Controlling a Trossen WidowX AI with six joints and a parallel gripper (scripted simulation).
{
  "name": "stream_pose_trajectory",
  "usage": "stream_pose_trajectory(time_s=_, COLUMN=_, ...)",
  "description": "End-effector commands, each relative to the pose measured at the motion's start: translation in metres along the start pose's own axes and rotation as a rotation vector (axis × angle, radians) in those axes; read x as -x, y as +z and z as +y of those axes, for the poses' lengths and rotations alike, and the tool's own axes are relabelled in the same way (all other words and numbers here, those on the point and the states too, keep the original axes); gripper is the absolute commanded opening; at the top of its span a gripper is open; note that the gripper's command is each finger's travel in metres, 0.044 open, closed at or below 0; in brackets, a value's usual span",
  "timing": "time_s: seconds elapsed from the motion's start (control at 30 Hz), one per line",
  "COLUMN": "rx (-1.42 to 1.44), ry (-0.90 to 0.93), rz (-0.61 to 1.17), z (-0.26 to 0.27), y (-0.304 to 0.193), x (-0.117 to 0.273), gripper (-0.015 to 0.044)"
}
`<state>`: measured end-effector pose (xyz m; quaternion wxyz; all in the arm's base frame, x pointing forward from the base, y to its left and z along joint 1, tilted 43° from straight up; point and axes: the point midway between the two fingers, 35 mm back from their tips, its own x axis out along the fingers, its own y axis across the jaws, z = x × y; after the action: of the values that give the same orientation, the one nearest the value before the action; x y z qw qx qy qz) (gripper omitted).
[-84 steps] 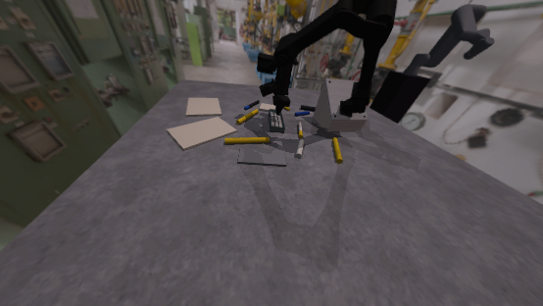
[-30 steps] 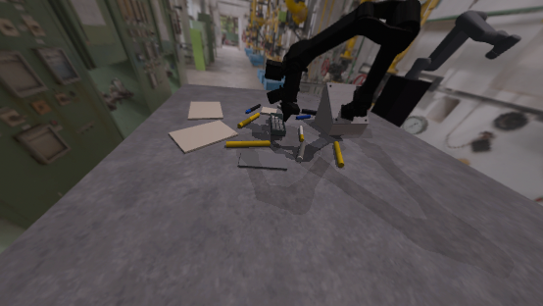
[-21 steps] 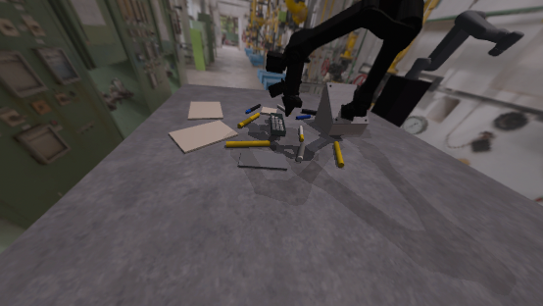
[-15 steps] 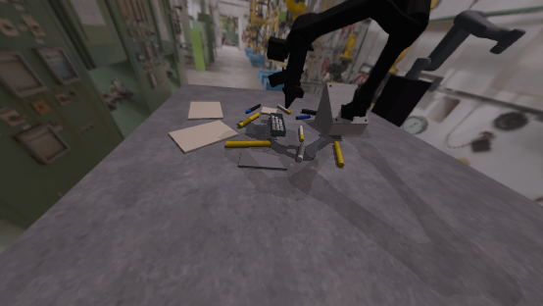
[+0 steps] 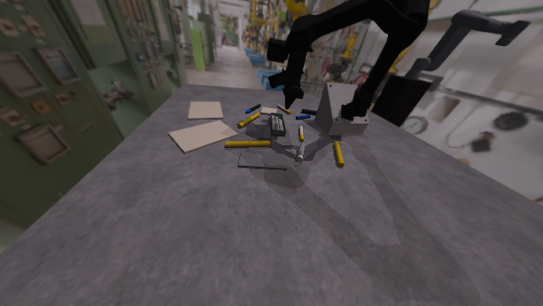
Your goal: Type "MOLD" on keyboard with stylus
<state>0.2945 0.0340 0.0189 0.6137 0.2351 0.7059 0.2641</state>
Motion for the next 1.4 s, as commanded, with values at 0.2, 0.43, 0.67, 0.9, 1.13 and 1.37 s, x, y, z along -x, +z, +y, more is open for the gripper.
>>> stream_pose_trajectory(time_s=0.2, rx=0.000, ry=0.000, rz=0.000, z=0.000, y=0.000, x=0.000, gripper=0.0026)
stream_pose_trajectory(time_s=0.43, rx=-0.510, ry=-0.090, rz=0.048, z=-0.038, y=-0.017, x=-0.008, gripper=0.0150)
stream_pose_trajectory(time_s=0.67, rx=-1.296, ry=-0.272, rz=0.065, z=-0.090, y=-0.052, x=-0.020, gripper=0.0150)
stream_pose_trajectory(time_s=0.9, rx=-2.006, ry=-0.490, rz=-0.006, z=-0.131, y=-0.092, x=-0.028, gripper=0.0150)
stream_pose_trajectory(time_s=1.13, rx=-2.445, ry=-0.658, rz=-0.115, z=-0.152, y=-0.120, x=-0.033, gripper=0.0150)
stream_pose_trajectory(time_s=1.37, rx=-2.591, ry=-0.721, rz=-0.169, z=-0.158, y=-0.131, x=-0.034, gripper=0.0150)
